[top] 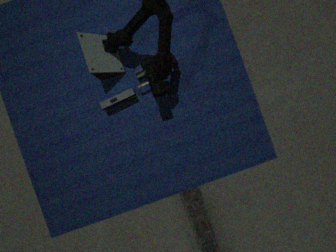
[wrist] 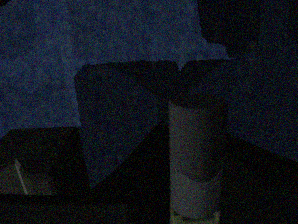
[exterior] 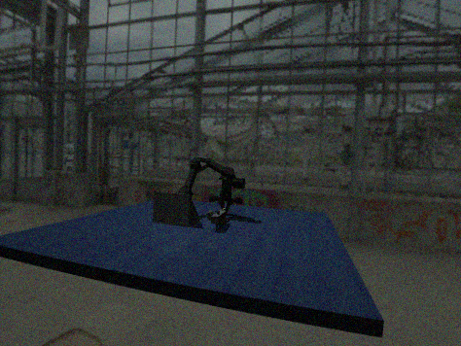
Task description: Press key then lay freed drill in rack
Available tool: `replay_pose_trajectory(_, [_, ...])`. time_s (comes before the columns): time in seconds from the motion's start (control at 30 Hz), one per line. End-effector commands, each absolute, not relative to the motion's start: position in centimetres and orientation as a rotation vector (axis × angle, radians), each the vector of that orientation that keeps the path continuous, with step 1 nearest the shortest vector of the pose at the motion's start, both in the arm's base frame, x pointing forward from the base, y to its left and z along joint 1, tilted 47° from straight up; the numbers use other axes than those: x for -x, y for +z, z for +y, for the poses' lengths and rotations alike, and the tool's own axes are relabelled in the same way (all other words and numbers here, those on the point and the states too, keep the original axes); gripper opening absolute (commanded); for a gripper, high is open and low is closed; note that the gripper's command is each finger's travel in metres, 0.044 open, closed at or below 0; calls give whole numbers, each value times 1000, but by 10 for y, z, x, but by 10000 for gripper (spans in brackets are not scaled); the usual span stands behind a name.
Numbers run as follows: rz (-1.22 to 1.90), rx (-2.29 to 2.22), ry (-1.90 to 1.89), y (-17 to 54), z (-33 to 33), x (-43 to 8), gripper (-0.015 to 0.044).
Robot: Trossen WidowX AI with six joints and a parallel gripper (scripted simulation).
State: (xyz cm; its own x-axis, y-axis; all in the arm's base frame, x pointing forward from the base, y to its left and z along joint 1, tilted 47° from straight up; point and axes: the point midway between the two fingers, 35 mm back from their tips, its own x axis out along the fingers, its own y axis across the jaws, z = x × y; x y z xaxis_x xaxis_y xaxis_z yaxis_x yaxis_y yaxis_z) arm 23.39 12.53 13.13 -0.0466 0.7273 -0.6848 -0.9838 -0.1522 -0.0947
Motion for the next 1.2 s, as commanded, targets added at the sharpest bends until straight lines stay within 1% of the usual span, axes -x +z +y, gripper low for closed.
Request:
replay_pose_trajectory(0.0, [471,715,1590,133,123,-235,0])
replay_pose_trajectory(1.17, [472,715,1590,139,114,-232,0])
